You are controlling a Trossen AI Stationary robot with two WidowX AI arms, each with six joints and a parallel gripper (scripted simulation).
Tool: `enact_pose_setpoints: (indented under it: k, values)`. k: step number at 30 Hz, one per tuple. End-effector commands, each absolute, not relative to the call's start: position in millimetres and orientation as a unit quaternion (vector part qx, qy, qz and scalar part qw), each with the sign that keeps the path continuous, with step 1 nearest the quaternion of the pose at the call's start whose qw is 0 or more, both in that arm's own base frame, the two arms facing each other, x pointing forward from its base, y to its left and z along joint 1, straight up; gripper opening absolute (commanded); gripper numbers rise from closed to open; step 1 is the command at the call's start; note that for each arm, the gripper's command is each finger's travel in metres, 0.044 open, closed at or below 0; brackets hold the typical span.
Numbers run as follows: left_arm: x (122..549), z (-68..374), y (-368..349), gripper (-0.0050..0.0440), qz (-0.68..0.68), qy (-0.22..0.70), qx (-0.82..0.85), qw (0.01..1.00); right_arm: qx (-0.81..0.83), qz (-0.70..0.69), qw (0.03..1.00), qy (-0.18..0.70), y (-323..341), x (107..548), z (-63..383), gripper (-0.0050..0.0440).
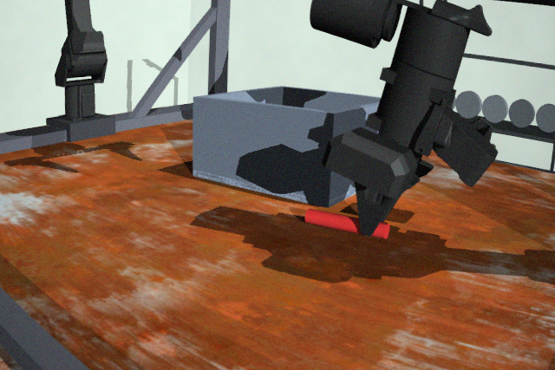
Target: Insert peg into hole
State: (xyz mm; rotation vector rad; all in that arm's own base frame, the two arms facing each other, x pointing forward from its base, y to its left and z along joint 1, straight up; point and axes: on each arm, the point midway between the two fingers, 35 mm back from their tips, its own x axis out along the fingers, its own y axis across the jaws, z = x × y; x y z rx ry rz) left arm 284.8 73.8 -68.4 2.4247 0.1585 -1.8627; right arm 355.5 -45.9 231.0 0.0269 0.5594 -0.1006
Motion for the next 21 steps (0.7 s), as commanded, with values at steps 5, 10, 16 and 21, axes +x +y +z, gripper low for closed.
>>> enact_pose_setpoints:
  k: [5,10,16,21]
  values:
    - [294,-42,76,0.0025,-0.594,0.054,0.802,0.037,0.013,-0.050,0.963,0.264,-46,355,240,0.0440]
    - [293,-10,76,0.0025,-0.593,0.054,0.802,0.036,0.013,-0.050,0.963,0.264,-46,355,240,0.0440]
    - [292,-10,75,0.0025,-0.607,0.049,0.793,0.010,0.013,-0.050,0.963,0.264,-46,355,240,0.0440]
    - [290,-10,75,0.0025,-0.643,0.034,0.761,-0.082,0.013,-0.050,0.963,0.264,-46,355,240,0.0440]
